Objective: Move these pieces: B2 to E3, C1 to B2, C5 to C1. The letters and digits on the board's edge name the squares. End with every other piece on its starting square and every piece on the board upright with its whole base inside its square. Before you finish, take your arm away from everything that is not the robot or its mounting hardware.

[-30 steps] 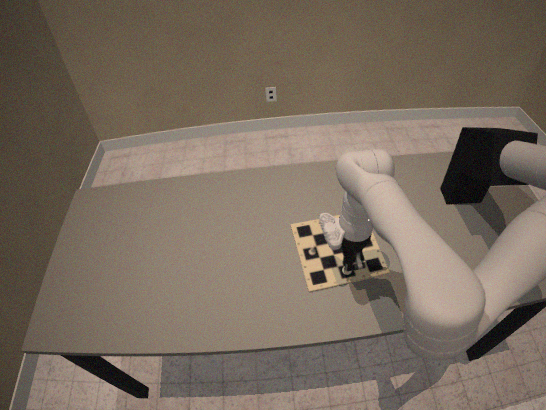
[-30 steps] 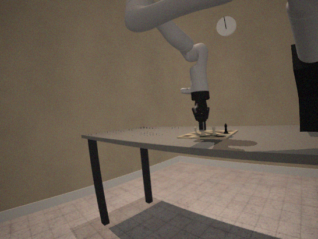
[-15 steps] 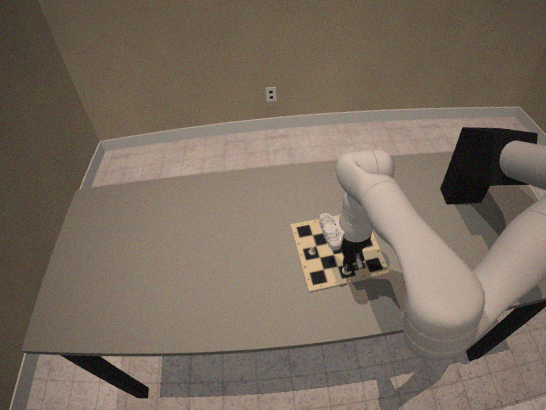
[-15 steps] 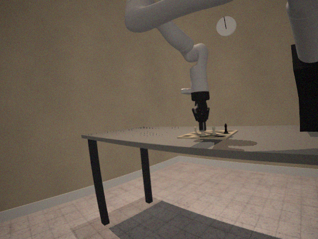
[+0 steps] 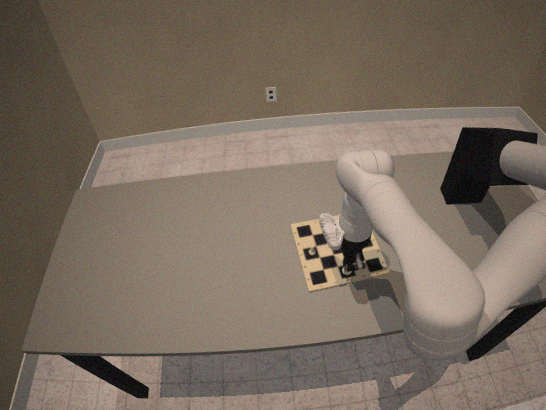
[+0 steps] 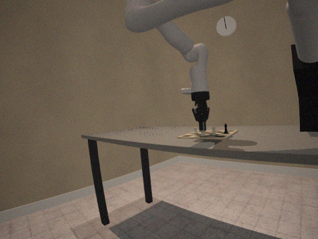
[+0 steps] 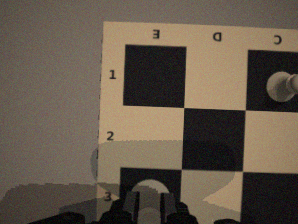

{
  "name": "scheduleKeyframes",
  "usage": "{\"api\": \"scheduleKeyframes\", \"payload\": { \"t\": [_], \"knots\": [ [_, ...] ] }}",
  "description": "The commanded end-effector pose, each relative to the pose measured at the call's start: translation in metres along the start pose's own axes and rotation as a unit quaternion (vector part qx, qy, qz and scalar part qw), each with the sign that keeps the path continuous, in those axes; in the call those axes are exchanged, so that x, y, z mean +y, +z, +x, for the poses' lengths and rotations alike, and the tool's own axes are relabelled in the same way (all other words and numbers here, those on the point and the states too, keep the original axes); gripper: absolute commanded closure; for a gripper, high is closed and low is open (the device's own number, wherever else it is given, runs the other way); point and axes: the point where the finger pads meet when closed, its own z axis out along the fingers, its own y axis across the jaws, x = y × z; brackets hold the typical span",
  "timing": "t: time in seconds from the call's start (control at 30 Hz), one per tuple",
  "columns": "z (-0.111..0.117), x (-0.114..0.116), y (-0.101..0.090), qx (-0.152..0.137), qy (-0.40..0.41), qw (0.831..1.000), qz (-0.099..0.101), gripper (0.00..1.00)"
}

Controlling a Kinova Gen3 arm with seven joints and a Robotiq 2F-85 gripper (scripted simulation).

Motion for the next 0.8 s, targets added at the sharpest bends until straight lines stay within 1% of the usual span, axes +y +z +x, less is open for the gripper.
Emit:
{"api": "scheduleKeyframes", "payload": {
  "t": [0.0, 0.4, 0.43, 0.5, 0.53, 0.67, 0.7, 0.77],
  "knots": [
    [0.0006, 0.0003, -0.0008, 0.001, 0.0, 1.0, 0.0, 1.0],
    [0.0006, 0.0003, -0.0008, 0.001, 0.0, 1.0, 0.0, 1.0],
    [0.0006, 0.0003, -0.0008, 0.001, 0.0, 1.0, 0.0, 0.92],
    [0.0006, 0.0003, -0.0008, 0.001, 0.0, 1.0, 0.0, 0.92],
    [0.0006, 0.0003, -0.0008, 0.001, 0.0, 1.0, 0.0, 0.84],
    [0.0006, 0.0003, -0.0008, 0.001, 0.0, 1.0, 0.0, 0.84],
    [0.0006, 0.0003, -0.0008, 0.001, 0.0, 1.0, 0.0, 0.75],
    [0.0006, 0.0003, -0.0008, 0.001, 0.0, 1.0, 0.0, 0.75]
  ]
}}
